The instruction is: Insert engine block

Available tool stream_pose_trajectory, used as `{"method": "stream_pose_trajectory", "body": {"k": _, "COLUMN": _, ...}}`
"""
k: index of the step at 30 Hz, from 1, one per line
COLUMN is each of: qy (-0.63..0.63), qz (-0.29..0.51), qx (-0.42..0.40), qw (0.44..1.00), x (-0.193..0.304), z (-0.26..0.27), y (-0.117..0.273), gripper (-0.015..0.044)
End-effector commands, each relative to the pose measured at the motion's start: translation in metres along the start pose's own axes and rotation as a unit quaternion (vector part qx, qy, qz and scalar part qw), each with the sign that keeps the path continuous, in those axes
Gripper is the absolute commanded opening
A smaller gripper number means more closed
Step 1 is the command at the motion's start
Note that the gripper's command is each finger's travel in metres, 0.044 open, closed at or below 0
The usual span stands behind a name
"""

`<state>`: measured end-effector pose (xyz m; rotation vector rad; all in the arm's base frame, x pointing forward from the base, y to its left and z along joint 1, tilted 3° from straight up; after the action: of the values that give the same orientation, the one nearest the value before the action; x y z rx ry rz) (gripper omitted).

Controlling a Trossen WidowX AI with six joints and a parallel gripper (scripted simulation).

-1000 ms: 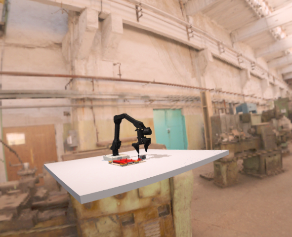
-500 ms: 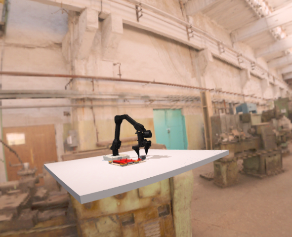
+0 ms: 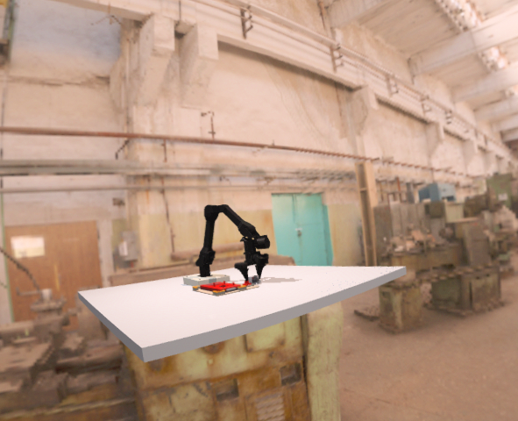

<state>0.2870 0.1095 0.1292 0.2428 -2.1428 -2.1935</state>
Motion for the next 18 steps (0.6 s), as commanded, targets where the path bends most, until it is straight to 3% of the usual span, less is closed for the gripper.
{"method": "stream_pose_trajectory", "body": {"k": 1, "qy": 0.000, "qz": -0.001, "qx": 0.001, "qw": 1.000, "x": 0.000, "z": 0.000, "y": -0.001, "gripper": 0.0309}}
{"method": "stream_pose_trajectory", "body": {"k": 4, "qy": 0.000, "qz": -0.001, "qx": 0.001, "qw": 1.000, "x": 0.000, "z": 0.000, "y": -0.001, "gripper": 0.0230}}
{"method": "stream_pose_trajectory", "body": {"k": 11, "qy": 0.000, "qz": -0.001, "qx": 0.001, "qw": 1.000, "x": 0.000, "z": 0.000, "y": -0.001, "gripper": 0.0183}}
{"method": "stream_pose_trajectory", "body": {"k": 18, "qy": 0.000, "qz": -0.001, "qx": 0.001, "qw": 1.000, "x": -0.003, "z": 0.001, "y": 0.012, "gripper": 0.0000}}
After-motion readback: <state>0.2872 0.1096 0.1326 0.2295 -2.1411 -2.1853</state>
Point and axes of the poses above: the point midway between the two fingers, 35 mm back from their tips, its own y axis back along the fingers, its own z axis across the jaws, x = y × z, the point moved 10 cm from there along y, back along the fingers, and after that the axes turned 5 degrees about y, right-handed, at the moved point
